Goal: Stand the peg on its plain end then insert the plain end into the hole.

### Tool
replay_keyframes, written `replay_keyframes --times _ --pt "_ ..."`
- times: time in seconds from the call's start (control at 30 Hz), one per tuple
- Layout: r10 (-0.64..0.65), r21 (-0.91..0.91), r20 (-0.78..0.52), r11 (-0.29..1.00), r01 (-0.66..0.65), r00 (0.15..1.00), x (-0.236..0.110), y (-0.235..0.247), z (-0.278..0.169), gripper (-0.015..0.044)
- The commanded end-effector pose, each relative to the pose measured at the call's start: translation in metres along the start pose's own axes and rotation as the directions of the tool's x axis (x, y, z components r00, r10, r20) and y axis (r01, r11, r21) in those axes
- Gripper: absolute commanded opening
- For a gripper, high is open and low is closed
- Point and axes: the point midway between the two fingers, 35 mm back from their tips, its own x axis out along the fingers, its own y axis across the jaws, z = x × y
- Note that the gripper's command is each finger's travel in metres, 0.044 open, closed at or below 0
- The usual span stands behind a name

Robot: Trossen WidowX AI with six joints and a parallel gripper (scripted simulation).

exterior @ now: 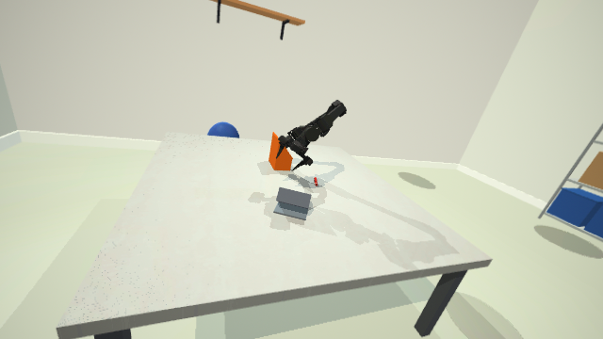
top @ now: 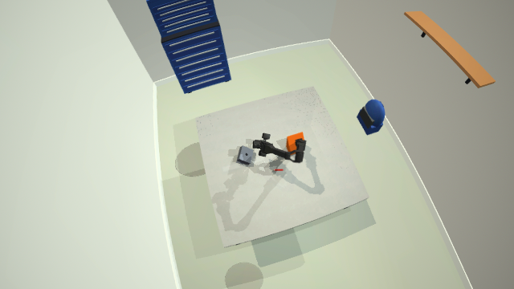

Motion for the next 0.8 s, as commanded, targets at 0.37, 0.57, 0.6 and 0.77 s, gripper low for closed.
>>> replay_keyframes --times 0.37,0.57,0.6,0.77 --pt "0.421 -0.092 -0.229 0.888 -0.450 0.878 -0.060 0.133 -0.105 0.0440" --pt "0.454 -0.092 -0.258 0.867 -0.489 0.853 -0.068 0.143 -0.117 0.0440" --pt "0.454 -0.092 -0.258 0.867 -0.489 0.853 -0.068 0.143 -0.117 0.0440" --pt "0.453 -0.092 -0.257 0.868 -0.488 0.854 -0.064 0.145 -0.118 0.0440"
